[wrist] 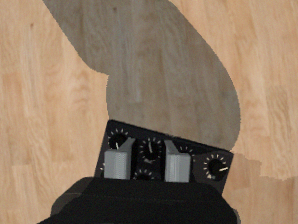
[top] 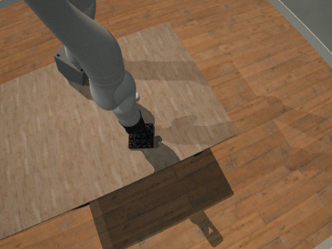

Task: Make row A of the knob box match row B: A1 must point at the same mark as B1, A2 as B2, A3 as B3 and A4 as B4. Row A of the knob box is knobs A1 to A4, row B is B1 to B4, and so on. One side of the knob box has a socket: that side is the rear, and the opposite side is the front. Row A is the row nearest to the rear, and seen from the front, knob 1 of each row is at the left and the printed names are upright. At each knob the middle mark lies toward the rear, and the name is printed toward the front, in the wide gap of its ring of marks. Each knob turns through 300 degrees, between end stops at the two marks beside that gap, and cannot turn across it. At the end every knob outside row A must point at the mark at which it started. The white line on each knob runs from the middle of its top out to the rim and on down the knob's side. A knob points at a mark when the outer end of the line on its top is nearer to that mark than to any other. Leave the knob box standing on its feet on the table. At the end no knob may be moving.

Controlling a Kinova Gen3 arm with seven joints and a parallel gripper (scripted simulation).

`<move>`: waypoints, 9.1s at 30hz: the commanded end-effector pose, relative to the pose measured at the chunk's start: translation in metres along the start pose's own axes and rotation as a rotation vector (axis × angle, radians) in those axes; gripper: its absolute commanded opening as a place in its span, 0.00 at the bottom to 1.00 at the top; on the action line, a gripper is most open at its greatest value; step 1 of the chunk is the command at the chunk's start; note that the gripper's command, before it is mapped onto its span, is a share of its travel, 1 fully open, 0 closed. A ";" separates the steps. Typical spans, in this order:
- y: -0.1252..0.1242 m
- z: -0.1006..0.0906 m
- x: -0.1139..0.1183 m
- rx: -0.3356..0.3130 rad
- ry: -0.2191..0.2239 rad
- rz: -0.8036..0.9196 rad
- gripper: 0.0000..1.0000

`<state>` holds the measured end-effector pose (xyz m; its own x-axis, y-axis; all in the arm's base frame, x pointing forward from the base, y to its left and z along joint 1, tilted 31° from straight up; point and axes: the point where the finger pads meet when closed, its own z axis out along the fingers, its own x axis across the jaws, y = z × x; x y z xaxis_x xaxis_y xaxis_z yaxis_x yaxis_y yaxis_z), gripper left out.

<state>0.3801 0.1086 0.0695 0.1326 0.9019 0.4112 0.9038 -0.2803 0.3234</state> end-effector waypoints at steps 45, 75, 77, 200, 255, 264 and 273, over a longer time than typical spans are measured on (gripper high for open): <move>-0.002 0.001 0.001 0.004 0.002 -0.004 0.30; -0.002 0.001 0.001 0.004 0.002 -0.005 0.30; -0.002 0.001 0.001 0.004 0.002 -0.008 0.30; -0.002 -0.019 0.001 0.002 0.003 -1.096 0.46; -0.007 -0.046 0.025 0.027 -0.030 -0.193 0.46; 0.001 -0.052 0.044 0.012 -0.013 0.096 0.46; 0.007 -0.055 0.055 0.003 0.002 0.239 0.46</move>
<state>0.3692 0.1412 0.1404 0.3303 0.8159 0.4746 0.8550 -0.4717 0.2158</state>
